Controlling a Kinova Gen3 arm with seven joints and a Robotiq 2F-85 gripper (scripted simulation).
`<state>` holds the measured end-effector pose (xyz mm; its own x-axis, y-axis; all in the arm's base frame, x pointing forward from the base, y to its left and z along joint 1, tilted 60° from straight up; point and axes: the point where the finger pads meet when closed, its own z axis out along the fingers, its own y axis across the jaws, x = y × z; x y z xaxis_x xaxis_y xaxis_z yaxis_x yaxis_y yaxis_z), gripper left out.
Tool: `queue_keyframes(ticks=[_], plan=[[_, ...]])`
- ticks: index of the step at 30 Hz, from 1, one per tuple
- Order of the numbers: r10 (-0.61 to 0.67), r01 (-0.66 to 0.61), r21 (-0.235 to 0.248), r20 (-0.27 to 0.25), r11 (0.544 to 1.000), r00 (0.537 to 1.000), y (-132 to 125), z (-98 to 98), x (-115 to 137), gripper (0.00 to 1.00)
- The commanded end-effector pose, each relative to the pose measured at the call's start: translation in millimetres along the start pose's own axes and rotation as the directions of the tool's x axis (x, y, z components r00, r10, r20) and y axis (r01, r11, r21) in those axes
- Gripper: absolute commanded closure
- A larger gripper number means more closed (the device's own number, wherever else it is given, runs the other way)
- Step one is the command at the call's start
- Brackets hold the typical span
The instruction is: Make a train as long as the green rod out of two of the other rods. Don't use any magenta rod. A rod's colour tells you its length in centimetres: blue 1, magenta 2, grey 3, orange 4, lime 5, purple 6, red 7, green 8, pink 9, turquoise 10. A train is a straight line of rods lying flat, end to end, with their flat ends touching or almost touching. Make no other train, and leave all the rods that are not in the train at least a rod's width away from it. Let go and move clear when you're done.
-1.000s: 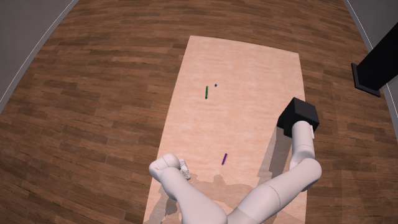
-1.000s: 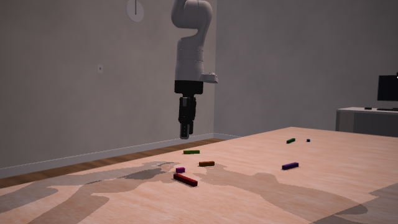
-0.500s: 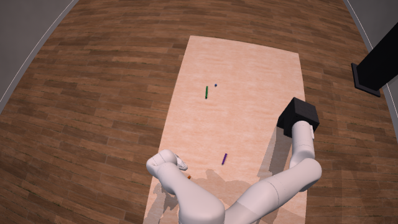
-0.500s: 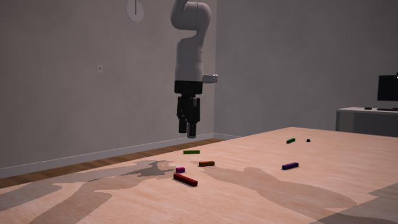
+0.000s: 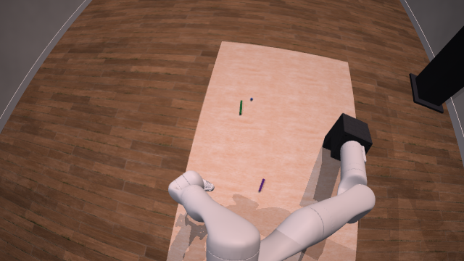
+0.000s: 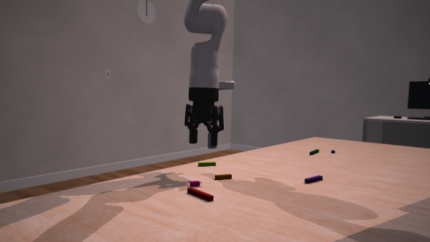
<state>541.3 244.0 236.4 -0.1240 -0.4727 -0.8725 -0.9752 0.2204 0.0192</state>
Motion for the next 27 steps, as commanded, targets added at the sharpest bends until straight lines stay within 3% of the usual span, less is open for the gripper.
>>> queue_keyframes(ticks=[1,9,27], plan=[[-0.063,0.063,0.008,-0.002,0.998,0.998,-5.9,-1.2,3.0,0.0],[-0.171,0.171,0.005,-0.006,0.985,0.985,-9.1,-1.1,5.8,0.0],[-0.264,0.264,0.002,-0.01,0.964,0.964,-11.8,-1.0,8.3,0.0]])
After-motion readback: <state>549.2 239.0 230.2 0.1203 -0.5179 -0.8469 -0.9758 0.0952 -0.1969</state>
